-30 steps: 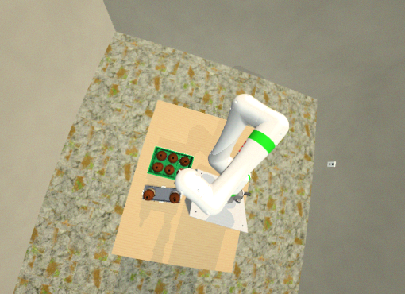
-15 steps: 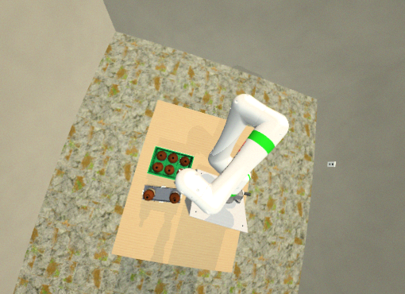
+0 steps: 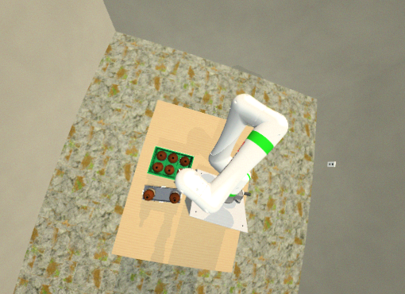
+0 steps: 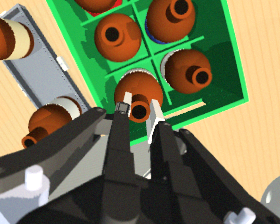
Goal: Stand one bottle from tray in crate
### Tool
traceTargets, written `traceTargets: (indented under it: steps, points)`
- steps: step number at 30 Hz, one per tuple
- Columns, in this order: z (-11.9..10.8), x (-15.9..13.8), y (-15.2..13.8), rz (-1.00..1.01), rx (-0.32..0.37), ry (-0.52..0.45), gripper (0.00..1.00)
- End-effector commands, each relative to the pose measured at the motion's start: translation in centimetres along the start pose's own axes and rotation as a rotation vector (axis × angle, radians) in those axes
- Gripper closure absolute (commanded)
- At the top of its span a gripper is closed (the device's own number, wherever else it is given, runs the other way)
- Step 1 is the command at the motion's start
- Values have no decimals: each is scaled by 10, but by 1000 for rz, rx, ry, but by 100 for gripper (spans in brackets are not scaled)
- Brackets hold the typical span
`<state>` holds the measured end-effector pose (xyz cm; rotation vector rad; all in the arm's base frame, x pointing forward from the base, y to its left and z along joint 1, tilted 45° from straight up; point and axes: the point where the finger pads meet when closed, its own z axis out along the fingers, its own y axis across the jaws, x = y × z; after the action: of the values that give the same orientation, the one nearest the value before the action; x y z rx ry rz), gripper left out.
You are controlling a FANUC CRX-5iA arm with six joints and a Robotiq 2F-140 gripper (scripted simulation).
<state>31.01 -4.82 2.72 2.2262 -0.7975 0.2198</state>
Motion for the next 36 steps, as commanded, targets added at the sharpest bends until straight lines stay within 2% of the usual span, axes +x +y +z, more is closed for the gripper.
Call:
traceTargets:
  steps: [1, 16, 36]
  points:
    - [2, 0, 0, 0, 0, 0, 100]
    - [13, 0, 0, 0, 0, 0, 100]
    - [15, 0, 0, 0, 0, 0, 100]
